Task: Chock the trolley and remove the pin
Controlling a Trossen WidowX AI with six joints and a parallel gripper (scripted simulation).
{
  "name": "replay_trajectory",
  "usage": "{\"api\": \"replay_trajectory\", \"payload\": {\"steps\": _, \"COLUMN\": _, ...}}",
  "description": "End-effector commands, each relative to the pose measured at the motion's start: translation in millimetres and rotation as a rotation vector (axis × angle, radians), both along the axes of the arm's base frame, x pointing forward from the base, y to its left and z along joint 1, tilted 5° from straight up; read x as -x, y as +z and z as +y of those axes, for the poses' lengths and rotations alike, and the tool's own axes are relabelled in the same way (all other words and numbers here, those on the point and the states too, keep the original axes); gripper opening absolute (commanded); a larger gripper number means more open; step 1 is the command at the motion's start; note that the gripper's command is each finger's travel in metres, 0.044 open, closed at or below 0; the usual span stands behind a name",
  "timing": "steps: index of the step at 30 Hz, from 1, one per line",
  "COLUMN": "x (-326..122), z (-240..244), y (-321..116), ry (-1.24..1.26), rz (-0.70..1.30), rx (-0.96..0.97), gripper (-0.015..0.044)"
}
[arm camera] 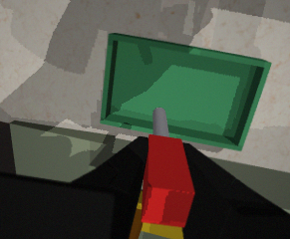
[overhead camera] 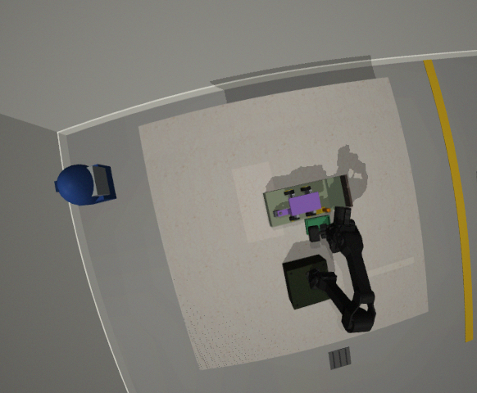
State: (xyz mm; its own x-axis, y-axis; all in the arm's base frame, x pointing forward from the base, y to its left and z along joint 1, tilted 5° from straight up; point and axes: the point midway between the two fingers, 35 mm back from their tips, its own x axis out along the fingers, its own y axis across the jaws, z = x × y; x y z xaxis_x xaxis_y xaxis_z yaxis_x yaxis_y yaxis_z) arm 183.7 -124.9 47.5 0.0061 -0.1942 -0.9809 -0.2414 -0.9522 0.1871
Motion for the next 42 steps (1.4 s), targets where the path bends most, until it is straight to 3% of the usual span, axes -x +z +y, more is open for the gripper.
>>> {"api": "replay_trajectory", "payload": {"steps": 1, "x": 1.6, "z": -5.1, "y": -12.4, "ry": -0.007, "rz": 0.017, "rx": 0.06, "gripper": 0.0}}
{"api": "replay_trajectory", "payload": {"steps": 18, "x": 6.8, "z": -28.5, "y": -49.9, "ry": -0.008, "rz": 0.02, "rx": 0.07, "gripper": 0.0}}
{"api": "replay_trajectory", "payload": {"steps": 25, "x": 5.9, "z": -25.4, "y": -50.5, "ry": -0.008, "rz": 0.02, "rx": 0.07, "gripper": 0.0184}}
{"api": "replay_trajectory", "payload": {"steps": 42, "x": 2.9, "z": -15.4, "y": -55.0, "ry": -0.008, "rz": 0.019, "rx": 0.069, "gripper": 0.019}}
